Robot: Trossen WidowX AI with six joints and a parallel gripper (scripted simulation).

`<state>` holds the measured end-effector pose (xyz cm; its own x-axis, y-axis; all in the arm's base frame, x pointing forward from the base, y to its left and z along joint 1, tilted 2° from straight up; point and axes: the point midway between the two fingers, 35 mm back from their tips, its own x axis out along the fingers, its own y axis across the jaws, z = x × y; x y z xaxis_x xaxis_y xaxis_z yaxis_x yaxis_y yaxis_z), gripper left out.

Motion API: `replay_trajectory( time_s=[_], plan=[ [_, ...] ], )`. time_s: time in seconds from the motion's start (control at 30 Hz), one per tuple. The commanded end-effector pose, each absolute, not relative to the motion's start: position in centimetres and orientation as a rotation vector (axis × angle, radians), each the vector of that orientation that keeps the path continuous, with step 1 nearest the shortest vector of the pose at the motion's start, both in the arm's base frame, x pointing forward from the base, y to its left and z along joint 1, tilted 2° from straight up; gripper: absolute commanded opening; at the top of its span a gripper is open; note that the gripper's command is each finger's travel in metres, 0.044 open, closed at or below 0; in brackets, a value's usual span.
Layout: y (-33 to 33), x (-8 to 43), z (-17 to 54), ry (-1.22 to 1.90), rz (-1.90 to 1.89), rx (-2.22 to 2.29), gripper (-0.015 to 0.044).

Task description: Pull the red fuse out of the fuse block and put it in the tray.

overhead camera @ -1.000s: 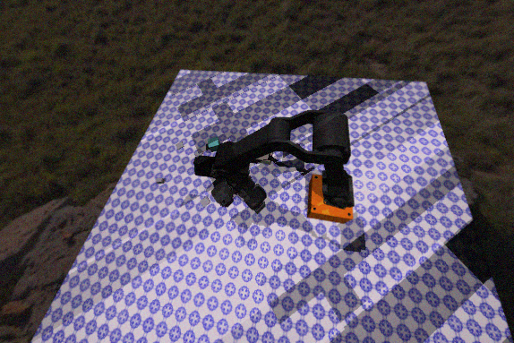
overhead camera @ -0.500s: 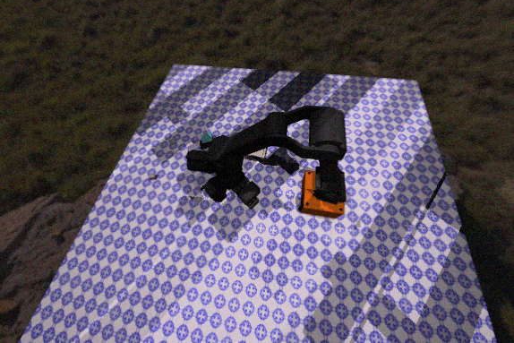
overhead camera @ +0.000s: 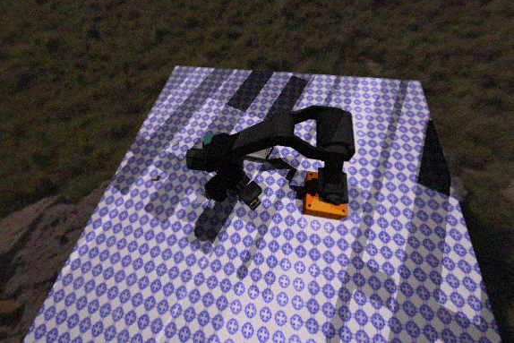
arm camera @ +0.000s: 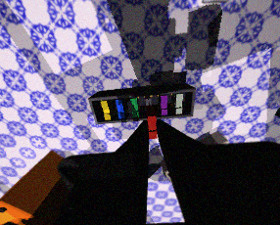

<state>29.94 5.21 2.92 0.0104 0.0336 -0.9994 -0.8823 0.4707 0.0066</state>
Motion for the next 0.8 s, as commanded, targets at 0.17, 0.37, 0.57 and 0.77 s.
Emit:
replay_trajectory(
  time_s=[0.17,0.37,0.57,0.77],
  plan=[
    [4.8,30.1,3.7,1.373,0.851,-0.824,0.0],
    [1.7,31.1,3.7,1.374,0.848,-0.827,0.0],
    [-1.6,31.9,3.7,1.375,0.845,-0.83,0.0],
    [-5.1,32.2,3.7,1.377,0.843,-0.833,0.0]
  ],
)
